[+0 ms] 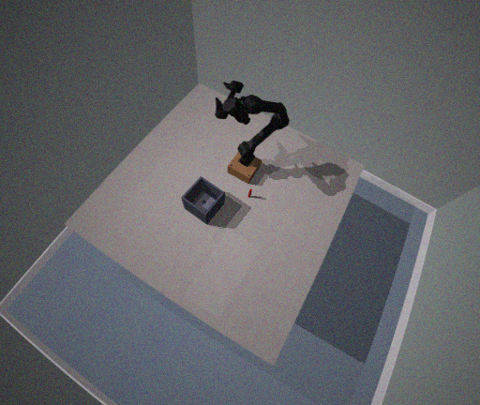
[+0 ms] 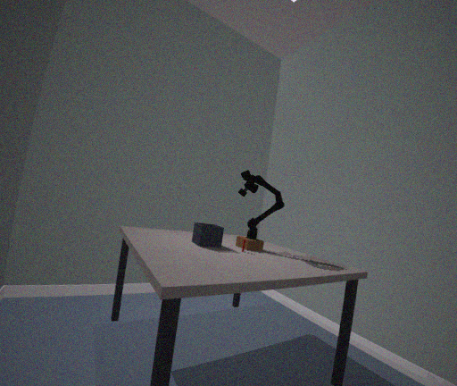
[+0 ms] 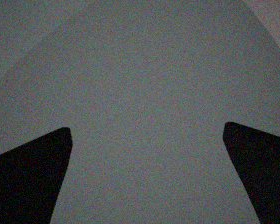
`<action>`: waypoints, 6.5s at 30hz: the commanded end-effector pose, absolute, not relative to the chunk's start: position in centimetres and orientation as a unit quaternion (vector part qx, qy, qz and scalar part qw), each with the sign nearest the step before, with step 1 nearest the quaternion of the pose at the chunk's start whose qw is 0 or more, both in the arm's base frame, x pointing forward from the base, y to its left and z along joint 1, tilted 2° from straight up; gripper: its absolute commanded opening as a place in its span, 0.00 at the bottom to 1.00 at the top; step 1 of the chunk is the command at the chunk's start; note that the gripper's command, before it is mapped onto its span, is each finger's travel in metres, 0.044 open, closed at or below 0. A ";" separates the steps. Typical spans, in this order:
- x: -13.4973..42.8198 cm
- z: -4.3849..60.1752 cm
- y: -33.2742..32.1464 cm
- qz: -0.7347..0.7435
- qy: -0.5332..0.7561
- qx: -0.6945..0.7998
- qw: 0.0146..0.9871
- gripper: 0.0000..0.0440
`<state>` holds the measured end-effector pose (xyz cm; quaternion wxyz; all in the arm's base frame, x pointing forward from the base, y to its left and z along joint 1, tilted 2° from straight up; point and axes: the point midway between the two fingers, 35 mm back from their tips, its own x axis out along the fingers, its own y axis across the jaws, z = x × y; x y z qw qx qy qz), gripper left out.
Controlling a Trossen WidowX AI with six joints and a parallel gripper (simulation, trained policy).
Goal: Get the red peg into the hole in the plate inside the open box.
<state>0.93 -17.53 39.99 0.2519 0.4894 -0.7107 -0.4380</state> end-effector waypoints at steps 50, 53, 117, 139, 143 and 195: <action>23.4 31.3 -0.3 -0.318 -0.035 0.893 0.316 0.99; 23.7 30.3 1.5 -0.322 0.014 0.887 0.332 0.99; 14.2 5.6 13.1 -0.457 0.582 0.410 0.533 1.00; 14.9 -0.4 13.8 -0.444 0.586 0.402 0.546 0.38; 15.3 -0.8 14.3 -0.433 0.591 0.402 0.549 0.14; 25.7 15.5 12.7 -0.301 0.506 0.518 0.621 0.00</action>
